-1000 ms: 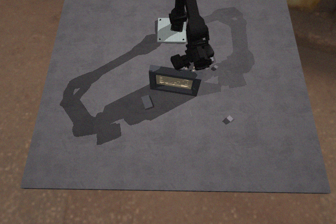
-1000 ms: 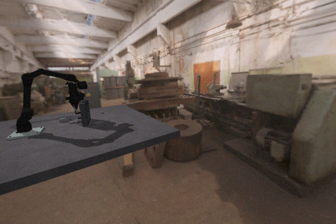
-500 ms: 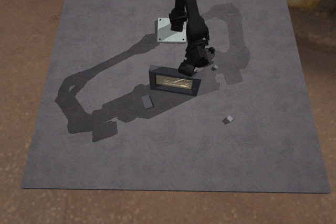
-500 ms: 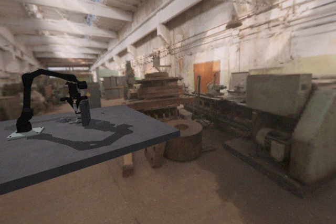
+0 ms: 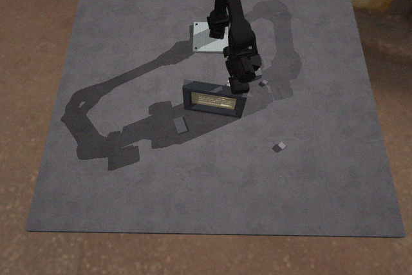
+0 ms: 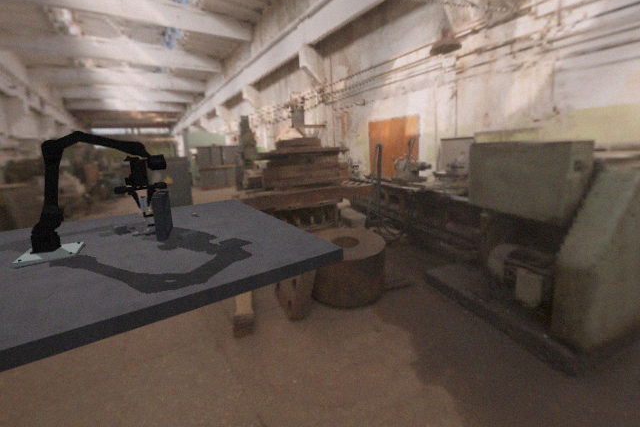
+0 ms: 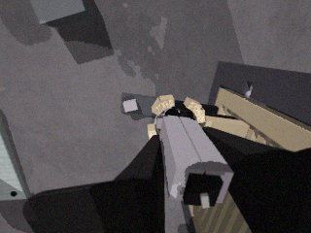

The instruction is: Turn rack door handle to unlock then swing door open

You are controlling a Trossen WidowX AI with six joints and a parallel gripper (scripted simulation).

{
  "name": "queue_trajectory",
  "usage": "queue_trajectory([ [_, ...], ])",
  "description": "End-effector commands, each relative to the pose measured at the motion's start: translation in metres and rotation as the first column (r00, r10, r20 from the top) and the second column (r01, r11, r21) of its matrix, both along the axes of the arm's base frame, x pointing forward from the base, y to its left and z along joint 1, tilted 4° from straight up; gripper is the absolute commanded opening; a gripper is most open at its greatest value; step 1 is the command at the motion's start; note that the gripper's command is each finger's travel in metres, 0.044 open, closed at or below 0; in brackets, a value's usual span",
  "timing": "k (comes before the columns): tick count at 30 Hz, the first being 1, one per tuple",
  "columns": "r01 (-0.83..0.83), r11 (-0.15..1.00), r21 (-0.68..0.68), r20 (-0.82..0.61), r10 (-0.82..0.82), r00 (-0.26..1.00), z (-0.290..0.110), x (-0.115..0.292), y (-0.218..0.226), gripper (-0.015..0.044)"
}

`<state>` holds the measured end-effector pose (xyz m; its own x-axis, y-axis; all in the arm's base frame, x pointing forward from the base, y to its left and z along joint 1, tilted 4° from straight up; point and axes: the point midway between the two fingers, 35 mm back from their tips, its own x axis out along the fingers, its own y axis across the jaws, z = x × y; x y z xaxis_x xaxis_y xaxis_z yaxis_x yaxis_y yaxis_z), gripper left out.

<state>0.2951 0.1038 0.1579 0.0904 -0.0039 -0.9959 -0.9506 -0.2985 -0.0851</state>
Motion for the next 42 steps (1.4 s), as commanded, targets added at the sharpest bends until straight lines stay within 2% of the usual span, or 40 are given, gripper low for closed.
queue_trajectory([
  [1,-0.039,0.999,-0.006,0.002,0.039,0.999,-0.0003,0.0003,-0.0004,0.0025],
  [4,-0.039,0.999,-0.006,0.002,0.039,0.999,-0.0003,0.0003,-0.0004,0.0025],
  [14,-0.039,0.999,-0.006,0.002,0.039,0.999,-0.0003,0.0003,-0.0004,0.0288],
  [15,-0.039,0.999,-0.006,0.002,0.039,0.999,-0.0003,0.0003,-0.0004,0.0297],
  [17,-0.006,1.000,-0.003,0.002,0.006,1.000,-0.0003,0.0003,-0.0004,0.0297],
  [22,0.230,0.973,0.019,0.001,-0.230,0.973,-0.0003,0.0003,-0.0004,0.0297],
  [28,0.503,0.863,0.045,-0.007,-0.504,0.864,-0.0003,0.0003,-0.0004,0.0297],
  [35,0.765,0.640,0.071,-0.026,-0.766,0.643,-0.0003,0.0004,-0.0004,0.0297],
  [42,0.936,0.340,0.089,-0.052,-0.937,0.346,-0.0003,0.0004,-0.0004,0.0297],
])
